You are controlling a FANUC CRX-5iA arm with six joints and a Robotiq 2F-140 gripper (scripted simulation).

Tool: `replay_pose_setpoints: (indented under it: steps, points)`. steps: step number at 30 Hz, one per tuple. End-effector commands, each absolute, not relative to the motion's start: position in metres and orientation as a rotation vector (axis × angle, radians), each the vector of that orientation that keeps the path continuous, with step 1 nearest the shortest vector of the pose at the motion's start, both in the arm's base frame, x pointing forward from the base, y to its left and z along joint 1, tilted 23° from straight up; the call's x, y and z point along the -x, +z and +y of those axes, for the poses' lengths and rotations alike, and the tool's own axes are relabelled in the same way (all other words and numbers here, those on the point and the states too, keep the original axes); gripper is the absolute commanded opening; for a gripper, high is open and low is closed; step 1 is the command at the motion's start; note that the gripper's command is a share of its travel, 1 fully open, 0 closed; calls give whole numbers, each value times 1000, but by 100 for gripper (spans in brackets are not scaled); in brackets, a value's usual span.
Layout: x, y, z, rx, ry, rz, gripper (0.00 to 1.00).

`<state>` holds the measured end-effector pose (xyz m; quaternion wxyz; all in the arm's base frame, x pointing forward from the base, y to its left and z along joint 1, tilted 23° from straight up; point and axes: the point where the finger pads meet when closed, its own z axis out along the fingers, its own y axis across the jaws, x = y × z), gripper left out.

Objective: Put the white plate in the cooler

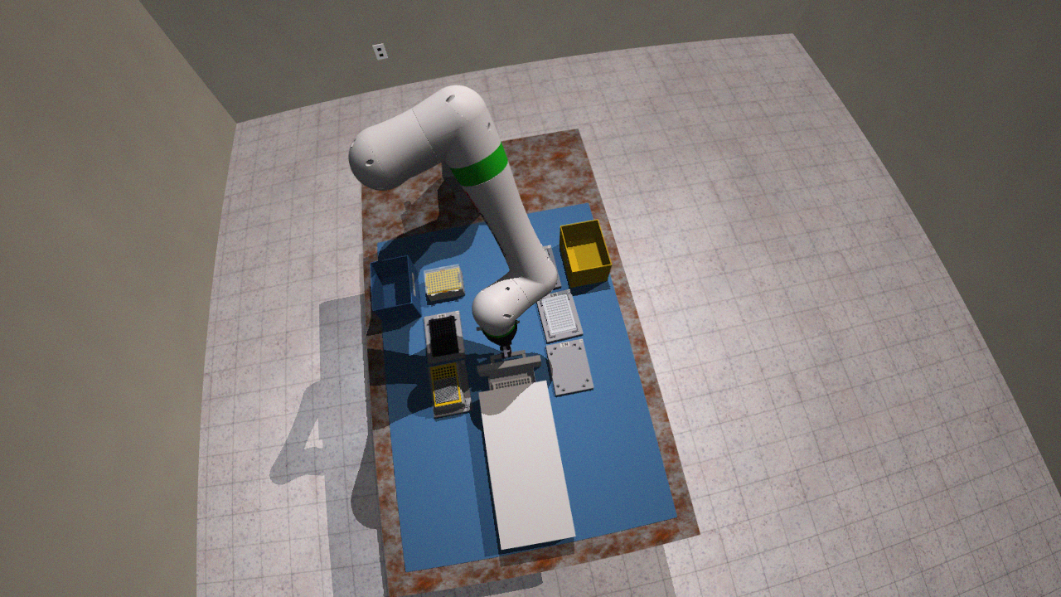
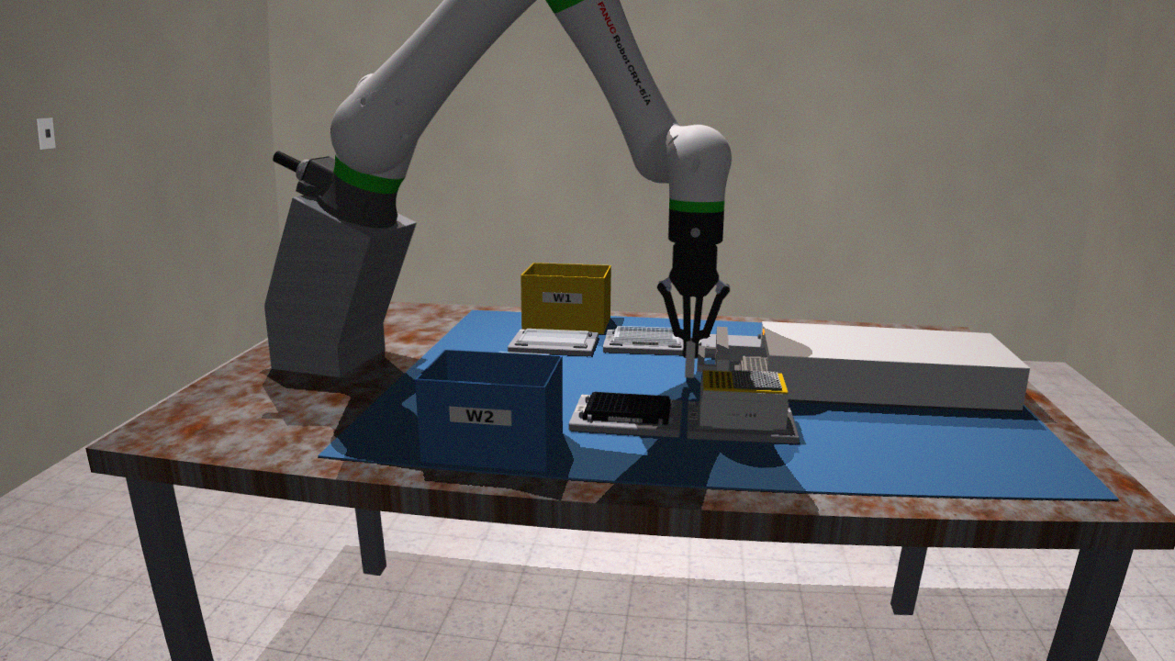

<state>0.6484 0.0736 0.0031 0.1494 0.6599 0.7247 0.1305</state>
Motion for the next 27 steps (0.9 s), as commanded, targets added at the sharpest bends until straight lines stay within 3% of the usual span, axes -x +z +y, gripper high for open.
replay_pose_setpoints:
  steps: [1, 27]
  points:
    - [-652, 5, 74, -1896, 376, 2083, 0]
    - [-678, 16, 77, -1896, 376, 2083, 0]
